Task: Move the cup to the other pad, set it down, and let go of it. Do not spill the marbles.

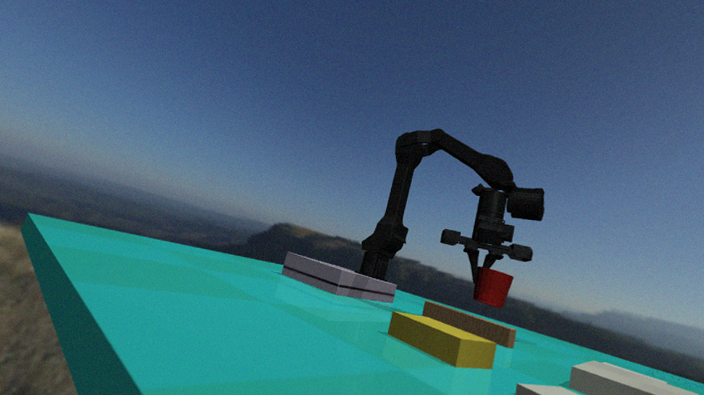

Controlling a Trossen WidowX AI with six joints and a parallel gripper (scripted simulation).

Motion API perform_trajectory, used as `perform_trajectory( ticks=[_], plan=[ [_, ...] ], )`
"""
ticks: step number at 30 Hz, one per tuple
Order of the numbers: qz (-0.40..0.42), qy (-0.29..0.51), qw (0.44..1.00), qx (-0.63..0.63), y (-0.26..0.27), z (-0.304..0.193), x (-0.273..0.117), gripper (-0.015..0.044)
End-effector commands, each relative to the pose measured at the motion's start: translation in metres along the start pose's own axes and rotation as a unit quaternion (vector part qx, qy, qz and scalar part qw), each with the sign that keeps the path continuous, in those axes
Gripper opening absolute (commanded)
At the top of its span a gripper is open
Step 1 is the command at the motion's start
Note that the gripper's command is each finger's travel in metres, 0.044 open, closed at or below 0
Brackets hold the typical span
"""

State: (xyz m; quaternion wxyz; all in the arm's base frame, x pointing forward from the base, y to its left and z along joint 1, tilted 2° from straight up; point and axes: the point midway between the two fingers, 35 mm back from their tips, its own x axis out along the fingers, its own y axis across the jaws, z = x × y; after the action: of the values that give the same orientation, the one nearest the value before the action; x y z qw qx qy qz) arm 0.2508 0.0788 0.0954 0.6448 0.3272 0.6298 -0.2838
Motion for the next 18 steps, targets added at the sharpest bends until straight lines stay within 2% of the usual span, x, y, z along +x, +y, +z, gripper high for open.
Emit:
perform_trajectory(
  ticks=[1, 18],
  plan=[
    [-0.003, 0.003, 1.0, -0.002, -0.007, 0.005, 0.001, 0.0],
    [-0.004, 0.002, 1.0, -0.002, -0.026, 0.03, 0.0, 0.0]
  ],
)
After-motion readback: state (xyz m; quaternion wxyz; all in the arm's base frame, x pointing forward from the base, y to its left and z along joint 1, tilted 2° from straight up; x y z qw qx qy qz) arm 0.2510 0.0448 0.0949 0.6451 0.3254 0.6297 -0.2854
